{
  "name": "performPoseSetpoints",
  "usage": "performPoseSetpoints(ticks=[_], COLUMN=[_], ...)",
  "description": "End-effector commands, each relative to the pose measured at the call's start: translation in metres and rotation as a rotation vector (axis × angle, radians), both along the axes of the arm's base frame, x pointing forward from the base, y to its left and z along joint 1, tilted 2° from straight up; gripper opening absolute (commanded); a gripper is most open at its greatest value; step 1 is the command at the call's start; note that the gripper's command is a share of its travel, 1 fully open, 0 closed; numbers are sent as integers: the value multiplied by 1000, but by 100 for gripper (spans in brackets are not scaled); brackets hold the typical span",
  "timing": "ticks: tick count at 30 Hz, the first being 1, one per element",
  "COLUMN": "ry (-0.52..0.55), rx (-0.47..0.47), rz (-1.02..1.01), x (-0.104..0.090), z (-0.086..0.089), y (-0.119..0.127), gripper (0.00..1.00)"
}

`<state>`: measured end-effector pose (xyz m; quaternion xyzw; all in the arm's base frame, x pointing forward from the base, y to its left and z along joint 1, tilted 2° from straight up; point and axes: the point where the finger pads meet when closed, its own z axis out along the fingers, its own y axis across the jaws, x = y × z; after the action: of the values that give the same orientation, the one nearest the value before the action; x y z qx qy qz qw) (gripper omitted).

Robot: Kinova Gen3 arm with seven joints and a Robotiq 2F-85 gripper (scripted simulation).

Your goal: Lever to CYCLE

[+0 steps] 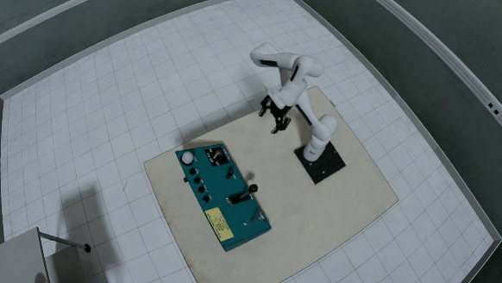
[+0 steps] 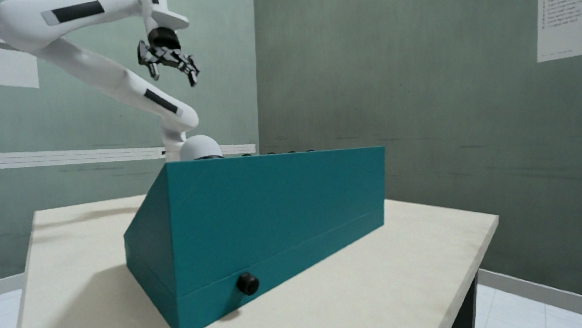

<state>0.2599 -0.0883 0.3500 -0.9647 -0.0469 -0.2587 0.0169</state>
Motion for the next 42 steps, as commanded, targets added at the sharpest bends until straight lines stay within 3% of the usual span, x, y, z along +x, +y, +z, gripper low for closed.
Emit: performPoseSetpoints(ticks=[1,8,42], ry=[-2,-3,-4], rx=[7,13,13], rz=[9,13,13], x=[-1,-4,-4], z=[-7,-15,-15], y=[-18,-32,-33], gripper=[100,100,100])
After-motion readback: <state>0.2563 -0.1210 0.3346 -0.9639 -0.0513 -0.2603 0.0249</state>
